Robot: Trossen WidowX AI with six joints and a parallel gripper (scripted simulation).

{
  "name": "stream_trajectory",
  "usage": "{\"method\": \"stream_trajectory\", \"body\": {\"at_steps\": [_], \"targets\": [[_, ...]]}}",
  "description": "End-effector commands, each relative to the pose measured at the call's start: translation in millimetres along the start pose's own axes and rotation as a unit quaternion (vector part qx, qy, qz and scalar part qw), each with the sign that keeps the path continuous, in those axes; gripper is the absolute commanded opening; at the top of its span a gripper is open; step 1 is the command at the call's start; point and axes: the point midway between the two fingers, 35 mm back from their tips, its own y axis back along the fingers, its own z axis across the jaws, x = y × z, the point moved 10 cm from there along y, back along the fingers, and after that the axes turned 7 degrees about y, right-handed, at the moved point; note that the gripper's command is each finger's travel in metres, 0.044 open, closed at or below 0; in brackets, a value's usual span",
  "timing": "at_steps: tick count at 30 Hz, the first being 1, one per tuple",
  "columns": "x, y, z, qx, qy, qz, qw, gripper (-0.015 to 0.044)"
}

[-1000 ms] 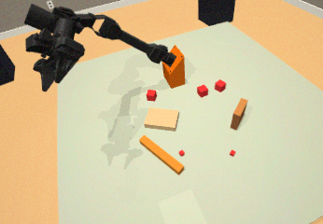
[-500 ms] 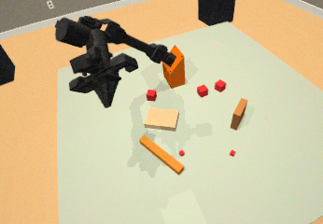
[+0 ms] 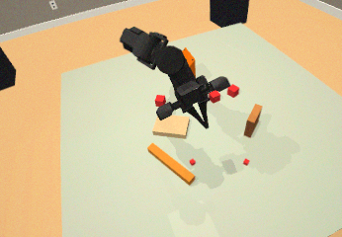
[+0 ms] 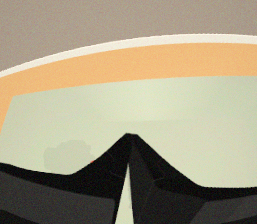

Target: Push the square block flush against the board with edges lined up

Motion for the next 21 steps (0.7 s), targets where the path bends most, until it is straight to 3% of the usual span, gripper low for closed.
{"method": "stream_trajectory", "body": {"at_steps": [1,21], "targets": [[8.1,-25.3,35.5,-0.010,0.036,0.043,0.998,0.0000],[119.2,-126.4,235.7,-0.045,0.277,0.265,0.922,0.0000]]}}
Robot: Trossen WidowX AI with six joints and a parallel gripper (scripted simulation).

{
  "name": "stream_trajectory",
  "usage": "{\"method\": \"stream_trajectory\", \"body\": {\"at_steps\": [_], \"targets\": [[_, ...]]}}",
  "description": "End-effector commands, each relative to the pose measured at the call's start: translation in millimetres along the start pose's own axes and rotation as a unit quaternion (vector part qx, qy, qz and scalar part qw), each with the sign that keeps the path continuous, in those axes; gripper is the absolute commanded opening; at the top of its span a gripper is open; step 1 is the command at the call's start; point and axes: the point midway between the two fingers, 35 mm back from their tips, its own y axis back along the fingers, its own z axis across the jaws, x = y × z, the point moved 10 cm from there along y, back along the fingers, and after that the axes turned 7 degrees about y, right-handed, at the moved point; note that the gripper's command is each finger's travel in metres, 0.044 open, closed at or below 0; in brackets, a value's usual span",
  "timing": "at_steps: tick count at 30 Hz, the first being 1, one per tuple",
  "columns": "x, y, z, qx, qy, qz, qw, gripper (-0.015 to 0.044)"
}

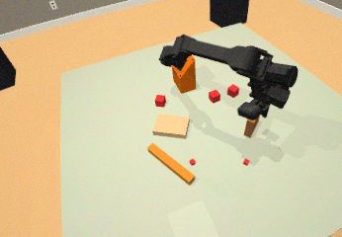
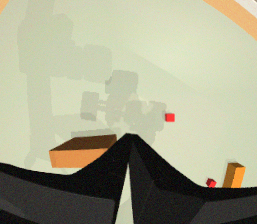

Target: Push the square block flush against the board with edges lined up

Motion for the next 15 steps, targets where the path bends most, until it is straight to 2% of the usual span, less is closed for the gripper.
{"method": "stream_trajectory", "body": {"at_steps": [1,7,10,15], "targets": [[0.7,-24.1,33.8,0.003,0.039,0.042,0.998,0.0000],[8.8,-58.2,87.9,0.008,0.106,0.103,0.989,0.0000],[9.3,-62.0,89.5,0.008,0.108,0.106,0.988,0.0000],[13.4,-108.6,88.0,0.008,0.107,0.128,0.986,0.0000]]}}
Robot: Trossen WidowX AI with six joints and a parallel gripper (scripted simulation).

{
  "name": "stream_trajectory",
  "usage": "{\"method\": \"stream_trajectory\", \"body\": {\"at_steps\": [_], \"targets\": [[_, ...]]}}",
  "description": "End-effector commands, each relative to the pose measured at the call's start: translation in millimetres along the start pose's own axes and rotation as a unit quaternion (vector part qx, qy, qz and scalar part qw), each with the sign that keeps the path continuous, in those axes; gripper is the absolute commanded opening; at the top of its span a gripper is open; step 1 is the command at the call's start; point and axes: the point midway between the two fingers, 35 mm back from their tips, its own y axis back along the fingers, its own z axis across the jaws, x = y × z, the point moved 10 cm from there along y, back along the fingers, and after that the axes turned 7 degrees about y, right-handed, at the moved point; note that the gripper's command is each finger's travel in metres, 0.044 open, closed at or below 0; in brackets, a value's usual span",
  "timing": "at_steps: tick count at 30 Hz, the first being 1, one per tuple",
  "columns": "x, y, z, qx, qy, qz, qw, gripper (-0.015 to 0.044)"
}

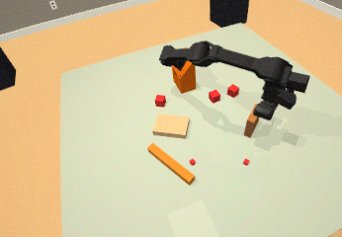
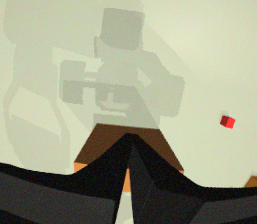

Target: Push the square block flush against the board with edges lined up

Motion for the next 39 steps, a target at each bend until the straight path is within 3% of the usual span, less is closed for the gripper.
{"method": "stream_trajectory", "body": {"at_steps": [1,39], "targets": [[-0.5,-25.3,-5.0,-0.002,-0.002,0.018,1.000,0.0000],[37.6,-22.5,-3.4,-0.007,0.012,0.027,1.000,0.0000]]}}
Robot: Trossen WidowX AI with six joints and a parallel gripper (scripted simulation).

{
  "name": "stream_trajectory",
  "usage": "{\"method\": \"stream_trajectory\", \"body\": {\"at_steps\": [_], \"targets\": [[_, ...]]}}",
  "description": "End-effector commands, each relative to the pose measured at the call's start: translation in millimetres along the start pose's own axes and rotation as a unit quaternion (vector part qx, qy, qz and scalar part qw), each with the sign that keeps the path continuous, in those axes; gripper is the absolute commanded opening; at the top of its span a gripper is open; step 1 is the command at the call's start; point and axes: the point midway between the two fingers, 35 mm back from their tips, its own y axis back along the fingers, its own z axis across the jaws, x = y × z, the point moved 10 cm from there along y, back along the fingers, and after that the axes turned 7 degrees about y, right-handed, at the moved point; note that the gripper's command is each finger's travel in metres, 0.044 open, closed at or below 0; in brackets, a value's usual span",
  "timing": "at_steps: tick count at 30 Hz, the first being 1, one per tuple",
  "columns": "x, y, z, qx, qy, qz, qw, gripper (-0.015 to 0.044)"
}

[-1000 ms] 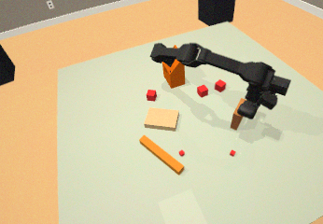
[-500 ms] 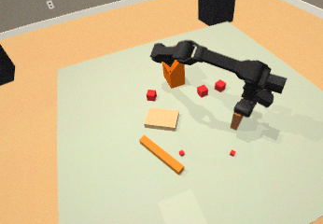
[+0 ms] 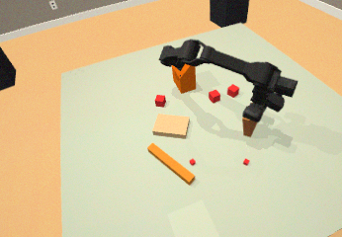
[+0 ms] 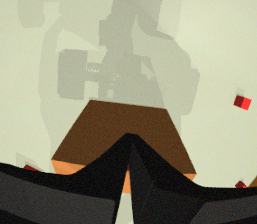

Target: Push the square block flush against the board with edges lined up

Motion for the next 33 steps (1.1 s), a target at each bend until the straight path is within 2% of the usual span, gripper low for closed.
{"method": "stream_trajectory", "body": {"at_steps": [1,15,33], "targets": [[5.5,-3.1,0.8,-0.001,0.005,0.005,1.000,0.0000],[25.9,-4.0,3.5,-0.003,0.010,0.009,1.000,0.0000],[0.5,-3.4,-0.6,-0.003,0.011,0.009,1.000,0.0000]]}}
